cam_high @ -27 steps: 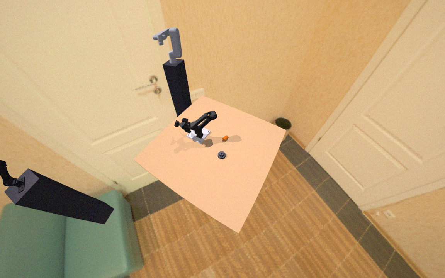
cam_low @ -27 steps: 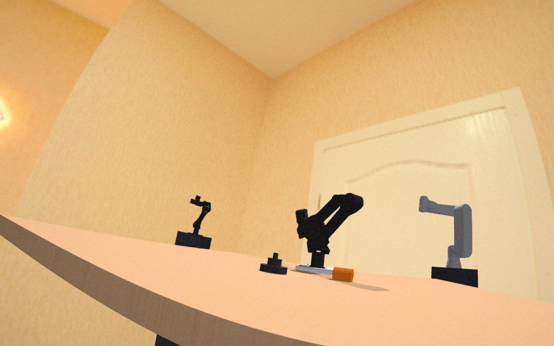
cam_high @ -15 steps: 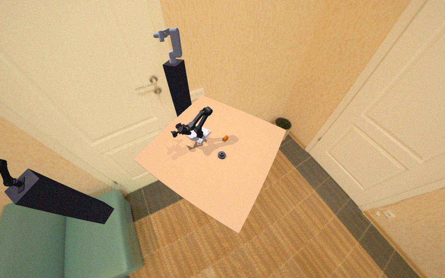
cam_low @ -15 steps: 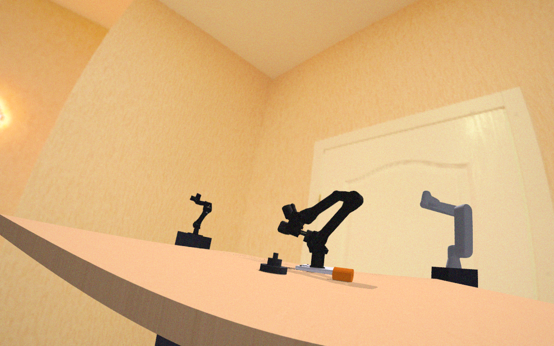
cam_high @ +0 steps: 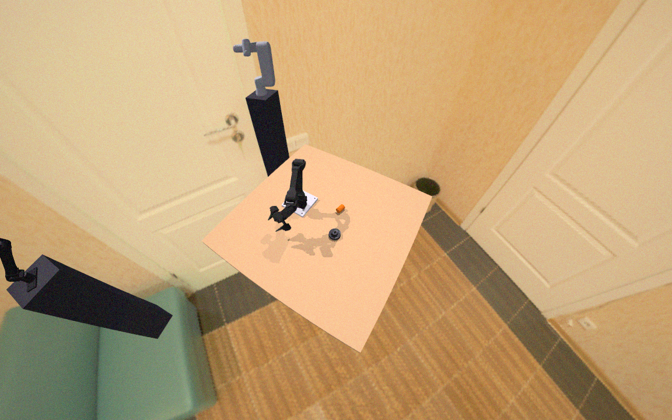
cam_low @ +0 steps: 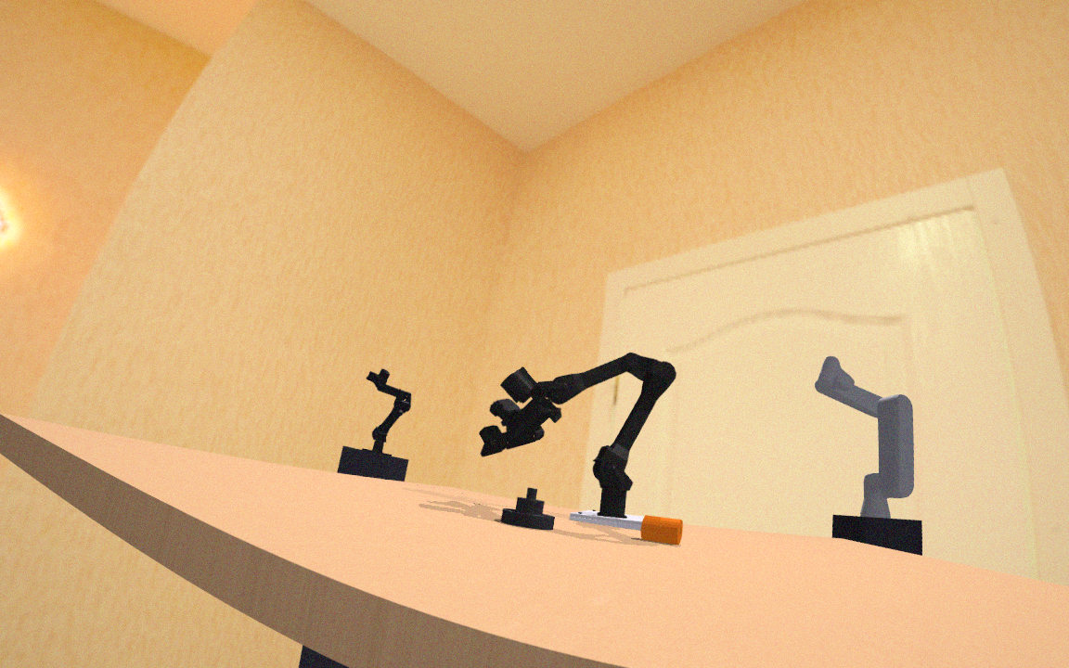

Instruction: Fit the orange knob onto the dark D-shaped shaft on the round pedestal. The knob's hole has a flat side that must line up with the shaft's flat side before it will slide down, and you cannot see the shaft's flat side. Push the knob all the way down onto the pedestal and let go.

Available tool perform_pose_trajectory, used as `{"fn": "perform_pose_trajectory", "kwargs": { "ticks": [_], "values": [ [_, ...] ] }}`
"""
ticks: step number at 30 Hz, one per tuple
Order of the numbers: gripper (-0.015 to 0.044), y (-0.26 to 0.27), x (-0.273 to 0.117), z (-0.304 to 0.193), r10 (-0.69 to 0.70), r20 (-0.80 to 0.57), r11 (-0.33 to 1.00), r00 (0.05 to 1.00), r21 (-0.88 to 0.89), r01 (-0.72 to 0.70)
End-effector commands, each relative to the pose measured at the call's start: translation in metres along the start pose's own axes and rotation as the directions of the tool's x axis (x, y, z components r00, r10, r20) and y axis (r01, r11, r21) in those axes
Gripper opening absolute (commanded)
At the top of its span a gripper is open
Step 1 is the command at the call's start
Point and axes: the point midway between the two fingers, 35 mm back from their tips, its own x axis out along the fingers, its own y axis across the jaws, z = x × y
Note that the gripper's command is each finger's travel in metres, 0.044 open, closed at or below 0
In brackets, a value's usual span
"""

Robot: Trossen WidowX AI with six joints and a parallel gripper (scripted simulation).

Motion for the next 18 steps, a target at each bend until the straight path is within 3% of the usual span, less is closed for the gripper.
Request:
{"fn": "perform_pose_trajectory", "kwargs": {
  "ticks": [1, 5, 10, 18],
  "values": [
    [0.0440, 0.066, -0.034, 0.001, 0.219, -0.031, 0.934, 0.975, -0.284, -0.218],
    [0.0440, 0.120, -0.077, -0.012, 0.384, -0.098, 0.754, 0.918, -0.540, -0.373],
    [0.0440, 0.170, -0.139, -0.044, 0.518, -0.215, 0.405, 0.828, -0.791, -0.459],
    [0.0440, 0.203, -0.251, -0.122, 0.579, -0.435, -0.284, 0.689, -0.900, -0.330]
  ]
}}
